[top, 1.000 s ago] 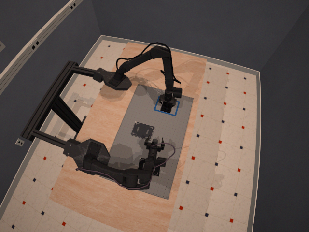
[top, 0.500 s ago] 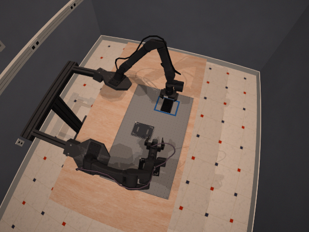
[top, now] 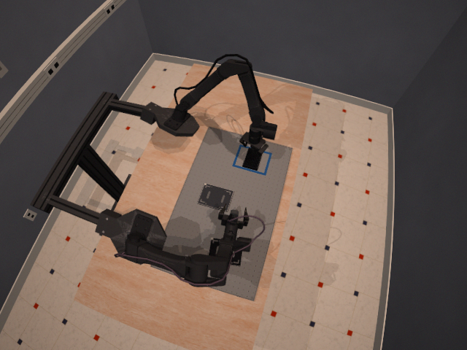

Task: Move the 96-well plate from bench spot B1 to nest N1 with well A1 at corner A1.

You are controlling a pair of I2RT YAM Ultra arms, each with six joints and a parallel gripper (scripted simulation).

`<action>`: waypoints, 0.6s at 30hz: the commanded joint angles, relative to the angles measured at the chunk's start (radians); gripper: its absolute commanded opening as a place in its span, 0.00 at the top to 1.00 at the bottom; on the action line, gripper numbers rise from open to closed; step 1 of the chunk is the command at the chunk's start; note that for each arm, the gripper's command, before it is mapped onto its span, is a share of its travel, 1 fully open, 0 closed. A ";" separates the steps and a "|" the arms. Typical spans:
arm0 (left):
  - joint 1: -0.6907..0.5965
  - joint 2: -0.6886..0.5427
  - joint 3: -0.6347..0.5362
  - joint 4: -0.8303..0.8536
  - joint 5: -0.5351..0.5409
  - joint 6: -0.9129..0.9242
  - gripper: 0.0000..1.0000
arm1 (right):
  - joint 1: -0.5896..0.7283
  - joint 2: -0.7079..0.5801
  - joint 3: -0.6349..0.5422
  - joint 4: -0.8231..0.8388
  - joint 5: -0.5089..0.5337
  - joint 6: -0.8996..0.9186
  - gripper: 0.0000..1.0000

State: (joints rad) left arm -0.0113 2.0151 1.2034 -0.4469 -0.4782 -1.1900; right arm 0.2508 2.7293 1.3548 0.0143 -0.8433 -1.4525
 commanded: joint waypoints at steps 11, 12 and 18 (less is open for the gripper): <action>0.000 0.023 0.039 0.014 0.001 0.584 0.00 | 0.019 -0.018 -0.008 0.002 -0.039 -0.010 0.00; 0.004 0.026 0.040 0.014 0.000 0.636 0.00 | 0.019 -0.018 -0.008 0.002 -0.039 -0.010 0.00; 0.007 0.035 0.044 0.020 -0.001 0.893 0.00 | 0.019 -0.018 -0.008 0.002 -0.039 -0.010 0.00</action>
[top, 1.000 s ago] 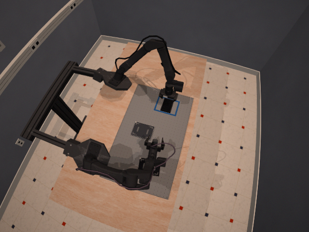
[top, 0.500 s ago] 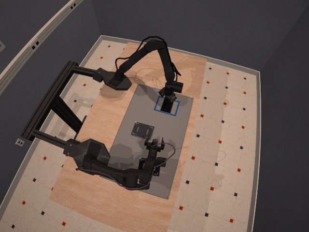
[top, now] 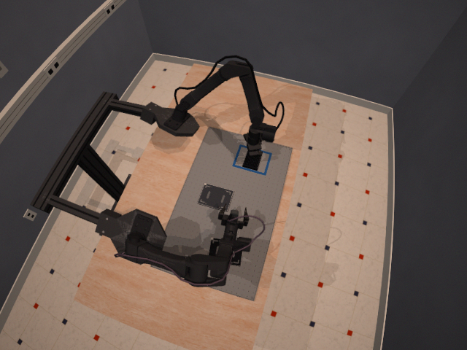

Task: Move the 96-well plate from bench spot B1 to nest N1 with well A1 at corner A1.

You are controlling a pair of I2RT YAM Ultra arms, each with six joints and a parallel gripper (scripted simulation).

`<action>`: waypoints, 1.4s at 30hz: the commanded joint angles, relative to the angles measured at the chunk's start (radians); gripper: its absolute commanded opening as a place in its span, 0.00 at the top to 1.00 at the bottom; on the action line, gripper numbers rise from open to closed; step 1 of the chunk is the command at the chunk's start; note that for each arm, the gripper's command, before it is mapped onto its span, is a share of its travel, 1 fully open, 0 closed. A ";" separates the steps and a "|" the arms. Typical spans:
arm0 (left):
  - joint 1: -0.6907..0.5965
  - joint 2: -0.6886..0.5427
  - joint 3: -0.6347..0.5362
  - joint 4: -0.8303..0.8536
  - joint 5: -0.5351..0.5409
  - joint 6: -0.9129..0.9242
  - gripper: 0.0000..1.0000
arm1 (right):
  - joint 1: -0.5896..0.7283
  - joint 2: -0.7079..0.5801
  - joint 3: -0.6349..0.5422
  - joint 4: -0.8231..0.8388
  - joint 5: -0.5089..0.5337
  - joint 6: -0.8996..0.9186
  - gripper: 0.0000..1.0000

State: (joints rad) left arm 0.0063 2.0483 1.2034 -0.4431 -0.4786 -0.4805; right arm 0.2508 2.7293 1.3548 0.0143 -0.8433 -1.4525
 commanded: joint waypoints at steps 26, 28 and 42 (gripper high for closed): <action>0.010 0.039 0.058 0.045 -0.006 1.172 0.00 | 0.019 -0.018 -0.008 0.002 -0.039 -0.010 0.00; 0.013 0.054 0.062 0.047 -0.008 1.281 0.00 | 0.019 -0.018 -0.008 0.002 -0.039 -0.010 0.00; 0.023 0.064 0.062 0.073 -0.009 1.811 0.00 | 0.019 -0.018 -0.008 0.002 -0.039 -0.010 0.00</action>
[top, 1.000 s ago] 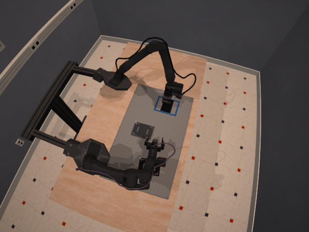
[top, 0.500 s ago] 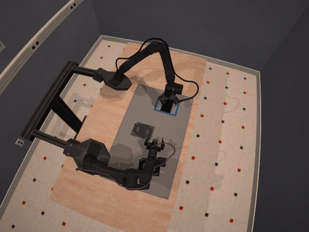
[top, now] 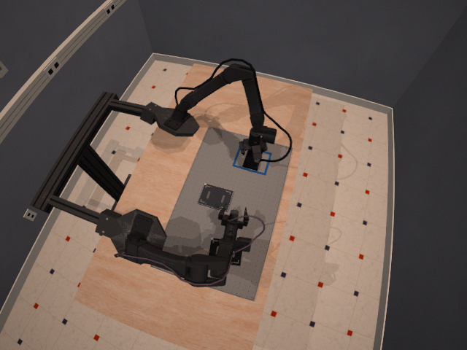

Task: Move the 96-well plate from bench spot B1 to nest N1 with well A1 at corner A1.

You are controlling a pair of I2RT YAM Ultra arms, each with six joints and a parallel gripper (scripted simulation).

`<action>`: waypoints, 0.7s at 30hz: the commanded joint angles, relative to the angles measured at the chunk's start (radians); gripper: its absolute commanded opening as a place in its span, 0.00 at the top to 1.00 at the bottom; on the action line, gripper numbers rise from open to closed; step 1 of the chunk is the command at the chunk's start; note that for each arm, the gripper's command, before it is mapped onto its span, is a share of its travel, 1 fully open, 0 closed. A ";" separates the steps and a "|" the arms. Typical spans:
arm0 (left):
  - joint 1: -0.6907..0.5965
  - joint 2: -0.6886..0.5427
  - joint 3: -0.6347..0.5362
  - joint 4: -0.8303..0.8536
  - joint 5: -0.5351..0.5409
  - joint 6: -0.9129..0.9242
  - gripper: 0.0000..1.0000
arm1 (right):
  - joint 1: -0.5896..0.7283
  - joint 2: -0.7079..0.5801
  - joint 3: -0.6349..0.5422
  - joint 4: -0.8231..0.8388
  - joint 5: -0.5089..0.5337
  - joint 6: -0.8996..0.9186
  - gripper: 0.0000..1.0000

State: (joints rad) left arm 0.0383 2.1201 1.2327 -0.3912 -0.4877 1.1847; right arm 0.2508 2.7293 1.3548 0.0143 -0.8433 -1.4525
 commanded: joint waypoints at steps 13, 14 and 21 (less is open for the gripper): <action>0.001 0.010 0.026 0.050 0.015 0.490 0.00 | 0.019 -0.018 -0.008 0.002 -0.039 -0.010 0.00; 0.002 0.010 0.026 0.051 0.017 0.484 0.00 | 0.019 -0.018 -0.008 0.002 -0.039 -0.010 0.00; 0.006 0.023 0.030 0.055 0.019 0.491 0.00 | 0.019 -0.018 -0.008 0.002 -0.039 -0.010 0.00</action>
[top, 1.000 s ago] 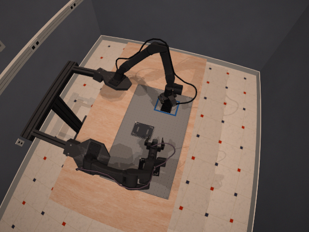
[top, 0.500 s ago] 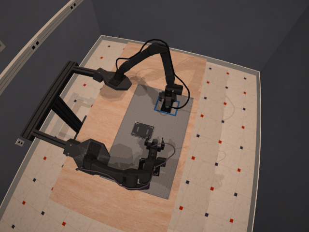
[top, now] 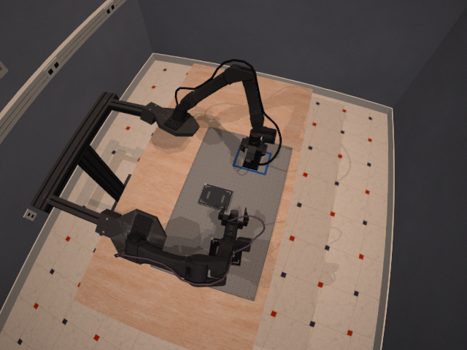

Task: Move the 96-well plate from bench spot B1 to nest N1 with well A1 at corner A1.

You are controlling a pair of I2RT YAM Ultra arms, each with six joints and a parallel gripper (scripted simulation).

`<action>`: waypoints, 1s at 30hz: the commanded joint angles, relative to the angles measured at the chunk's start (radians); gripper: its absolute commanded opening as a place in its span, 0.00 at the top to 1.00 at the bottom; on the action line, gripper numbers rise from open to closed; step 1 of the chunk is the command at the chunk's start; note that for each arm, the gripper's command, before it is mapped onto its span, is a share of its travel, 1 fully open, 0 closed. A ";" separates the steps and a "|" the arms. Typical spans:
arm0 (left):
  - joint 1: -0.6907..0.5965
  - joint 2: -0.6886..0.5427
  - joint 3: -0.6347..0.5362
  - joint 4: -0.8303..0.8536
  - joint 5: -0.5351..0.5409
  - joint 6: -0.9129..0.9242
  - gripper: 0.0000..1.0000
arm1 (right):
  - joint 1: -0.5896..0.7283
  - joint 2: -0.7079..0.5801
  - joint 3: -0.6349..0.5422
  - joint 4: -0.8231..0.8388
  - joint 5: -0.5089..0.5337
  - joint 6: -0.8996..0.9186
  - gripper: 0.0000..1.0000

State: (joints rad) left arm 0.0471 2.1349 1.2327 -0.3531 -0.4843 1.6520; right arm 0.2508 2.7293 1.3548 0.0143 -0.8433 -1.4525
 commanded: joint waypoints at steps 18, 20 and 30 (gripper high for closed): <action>0.023 0.086 0.066 0.071 0.024 0.052 0.00 | 0.019 -0.018 -0.008 0.002 -0.039 -0.010 0.00; 0.027 0.094 0.068 0.079 0.026 0.055 0.00 | 0.019 -0.018 -0.008 0.002 -0.039 -0.010 0.00; 0.038 0.129 0.080 0.109 0.030 0.069 0.00 | 0.019 -0.018 -0.008 0.002 -0.039 -0.010 0.00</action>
State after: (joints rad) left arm 0.0929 2.2581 1.2793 -0.2634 -0.4706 1.7069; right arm 0.2508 2.7293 1.3548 0.0143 -0.8433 -1.4525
